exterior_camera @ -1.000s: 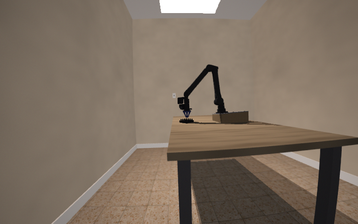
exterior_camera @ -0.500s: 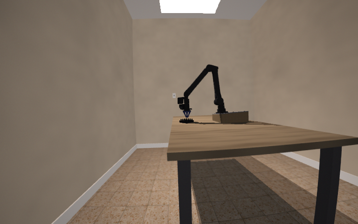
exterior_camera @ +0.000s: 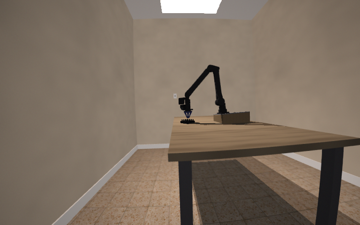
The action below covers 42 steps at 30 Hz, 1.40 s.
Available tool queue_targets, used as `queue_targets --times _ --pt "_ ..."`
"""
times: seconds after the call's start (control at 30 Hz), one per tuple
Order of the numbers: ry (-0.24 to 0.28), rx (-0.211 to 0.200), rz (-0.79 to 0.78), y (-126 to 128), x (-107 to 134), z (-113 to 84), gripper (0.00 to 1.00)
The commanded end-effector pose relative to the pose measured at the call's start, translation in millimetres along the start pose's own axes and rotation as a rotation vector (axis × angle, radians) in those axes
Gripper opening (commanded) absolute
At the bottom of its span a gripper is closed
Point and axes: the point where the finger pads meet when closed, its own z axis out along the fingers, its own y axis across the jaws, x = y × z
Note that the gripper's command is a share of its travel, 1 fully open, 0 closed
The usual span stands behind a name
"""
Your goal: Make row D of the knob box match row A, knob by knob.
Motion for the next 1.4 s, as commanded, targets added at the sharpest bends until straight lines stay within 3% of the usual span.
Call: queue_targets --times 0.0,1.37 --pt "-0.012 -0.012 0.01 3.3 -1.0 -0.2 0.19" --pt "-0.01 -0.01 0.007 7.9 -2.8 0.6 0.19"
